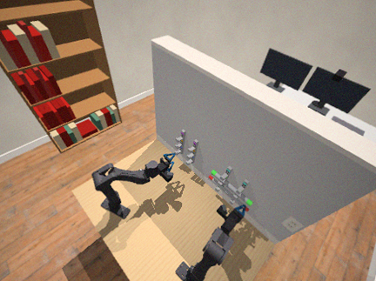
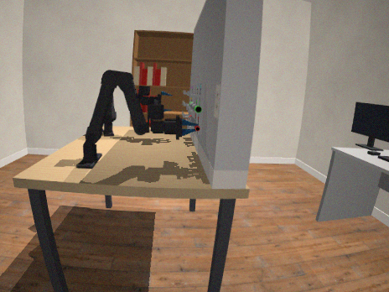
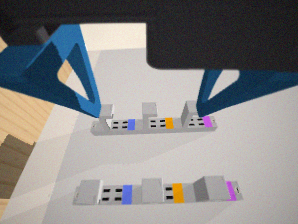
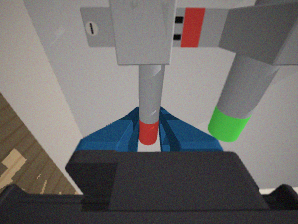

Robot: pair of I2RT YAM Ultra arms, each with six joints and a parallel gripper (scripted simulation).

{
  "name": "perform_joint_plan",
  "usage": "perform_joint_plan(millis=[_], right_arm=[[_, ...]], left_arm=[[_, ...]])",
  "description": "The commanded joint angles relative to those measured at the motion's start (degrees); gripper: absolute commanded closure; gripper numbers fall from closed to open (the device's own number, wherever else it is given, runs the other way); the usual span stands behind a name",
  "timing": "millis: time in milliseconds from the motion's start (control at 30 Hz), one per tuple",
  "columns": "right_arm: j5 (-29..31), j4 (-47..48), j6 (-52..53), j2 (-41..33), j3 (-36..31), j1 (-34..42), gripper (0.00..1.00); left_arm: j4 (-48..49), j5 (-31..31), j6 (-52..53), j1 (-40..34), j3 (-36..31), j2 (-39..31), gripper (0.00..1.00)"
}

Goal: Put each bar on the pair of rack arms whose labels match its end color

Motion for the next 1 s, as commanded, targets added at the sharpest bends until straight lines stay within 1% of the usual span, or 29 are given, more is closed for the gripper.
perform_joint_plan(millis=[0, 433, 933, 967], right_arm=[[-0.3, -0.5, 0.6, 0.9, -0.9, -0.3, 1.00], [-0.3, 0.1, 0.6, 1.4, -1.0, -0.3, 1.00], [-0.3, 0.1, 0.6, 1.5, -1.0, -0.3, 0.68], [-0.3, 0.1, 0.6, 1.5, -1.0, -0.3, 0.68]], left_arm=[[0.8, 0.5, -0.7, 0.4, -0.3, -1.5, 0.00], [0.8, 0.5, -0.7, 0.4, -0.3, -1.5, 0.00], [0.8, 0.5, -0.7, 0.4, -0.3, -1.5, 0.00], [0.8, 0.5, -0.7, 0.4, -0.3, -1.5, 0.00]])
